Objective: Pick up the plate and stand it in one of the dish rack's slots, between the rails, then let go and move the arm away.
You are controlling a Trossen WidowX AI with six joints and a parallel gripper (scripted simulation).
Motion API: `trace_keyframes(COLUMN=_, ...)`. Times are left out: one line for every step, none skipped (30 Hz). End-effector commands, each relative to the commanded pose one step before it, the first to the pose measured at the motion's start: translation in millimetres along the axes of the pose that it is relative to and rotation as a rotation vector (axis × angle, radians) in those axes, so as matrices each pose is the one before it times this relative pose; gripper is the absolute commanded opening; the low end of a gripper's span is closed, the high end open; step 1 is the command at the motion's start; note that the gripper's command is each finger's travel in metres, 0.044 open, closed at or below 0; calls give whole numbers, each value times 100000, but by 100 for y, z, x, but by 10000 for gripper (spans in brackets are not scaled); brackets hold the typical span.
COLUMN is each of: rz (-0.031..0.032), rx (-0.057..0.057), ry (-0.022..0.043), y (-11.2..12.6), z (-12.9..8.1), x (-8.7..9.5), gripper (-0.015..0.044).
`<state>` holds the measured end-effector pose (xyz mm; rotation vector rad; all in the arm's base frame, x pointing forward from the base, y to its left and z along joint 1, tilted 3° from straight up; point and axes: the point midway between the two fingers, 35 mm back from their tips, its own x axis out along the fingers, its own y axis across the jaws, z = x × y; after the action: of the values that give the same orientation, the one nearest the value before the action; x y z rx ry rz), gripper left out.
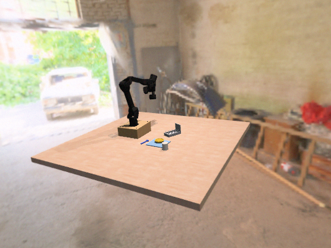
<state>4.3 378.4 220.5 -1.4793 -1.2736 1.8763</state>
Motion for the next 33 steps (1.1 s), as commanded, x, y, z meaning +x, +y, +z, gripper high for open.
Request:
trace_keyframes(rz=3449, rx=12057, ry=6291, y=1502, z=-2359, x=-406, gripper=400)
trace_keyframes(rz=601, rx=2830, ry=1544, y=259, z=-616, x=-101, gripper=400)
trace_keyframes(rz=575, rx=2837, ry=1547, y=249, z=-620, x=-99, gripper=400)
trace_keyframes(rz=651, rx=2718, ry=1573, y=251, z=-621, x=-93, gripper=400)
trace_keyframes(rz=627, rx=2722, ry=1573, y=241, z=-624, x=-91, gripper=400)
trace_keyframes(rz=605, rx=2728, ry=1574, y=232, z=-627, x=-89, gripper=400)
trace_keyframes(rz=582, rx=2735, ry=1574, y=222, z=-630, x=-87, gripper=400)
trace_keyframes(rz=560, rx=2741, ry=1574, y=213, z=-634, x=-85, gripper=400)
trace_keyframes(rz=538, rx=2748, ry=1574, y=203, z=-637, x=-83, gripper=400)
trace_keyframes(rz=516, rx=2754, ry=1573, y=194, z=-640, x=-81, gripper=400)
trace_keyframes(rz=495, rx=2761, ry=1572, y=184, z=-642, x=-79, gripper=400)
trace_keyframes(rz=474, rx=2767, ry=1571, y=175, z=-645, x=-77, gripper=400)
trace_keyframes(rz=453, rx=2774, ry=1569, y=165, z=-647, x=-75, gripper=400)
trace_keyframes(rz=432, rx=2779, ry=1567, y=155, z=-649, x=-73, gripper=400)
trace_keyframes(rz=411, rx=2786, ry=1564, y=146, z=-651, x=-71, gripper=400)
trace_keyframes(rz=391, rx=2792, ry=1562, y=136, z=-653, x=-69, gripper=400)
trace_keyframes(rz=371, rx=2798, ry=1558, y=127, z=-655, x=-67, gripper=400)
trace_keyframes(rz=352, rx=2804, ry=1555, y=117, z=-656, x=-65, gripper=400)
trace_keyframes(rz=332, rx=2810, ry=1551, y=107, z=-657, x=-63, gripper=400)
trace_keyframes(rz=313, rx=2816, ry=1547, y=98, z=-658, x=-61, gripper=400)
trace_keyframes(rz=294, rx=2822, ry=1543, y=88, z=-659, x=-59, gripper=400)
trace_keyframes(rz=276, rx=2827, ry=1538, y=78, z=-660, x=-57, gripper=400)
trace_keyframes(rz=258, rx=2833, ry=1533, y=69, z=-661, x=-55, gripper=400)
trace_keyframes(rz=135, rx=2804, ry=1390, y=46, z=-646, x=-37, gripper=400)
trace_keyframes(rz=118, rx=2809, ry=1384, y=37, z=-647, x=-35, gripper=400)
trace_keyframes(rz=101, rx=2814, ry=1378, y=27, z=-647, x=-34, gripper=400)
trace_keyframes(rz=84, rx=2819, ry=1372, y=18, z=-647, x=-32, gripper=400)
trace_keyframes(rz=67, rx=2824, ry=1366, y=8, z=-646, x=-31, gripper=400)
trace_keyframes(rz=51, rx=2829, ry=1359, y=-1, z=-646, x=-29, gripper=400)
trace_keyframes(rz=35, rx=2834, ry=1352, y=-10, z=-646, x=-28, gripper=400)
trace_keyframes(rz=20, rx=2839, ry=1345, y=-20, z=-645, x=-26, gripper=400)
trace_keyframes(rz=4, rx=2844, ry=1338, y=-29, z=-644, x=-24, gripper=400)
trace_keyframes(rz=-11, rx=2849, ry=1331, y=-39, z=-643, x=-23, gripper=400)
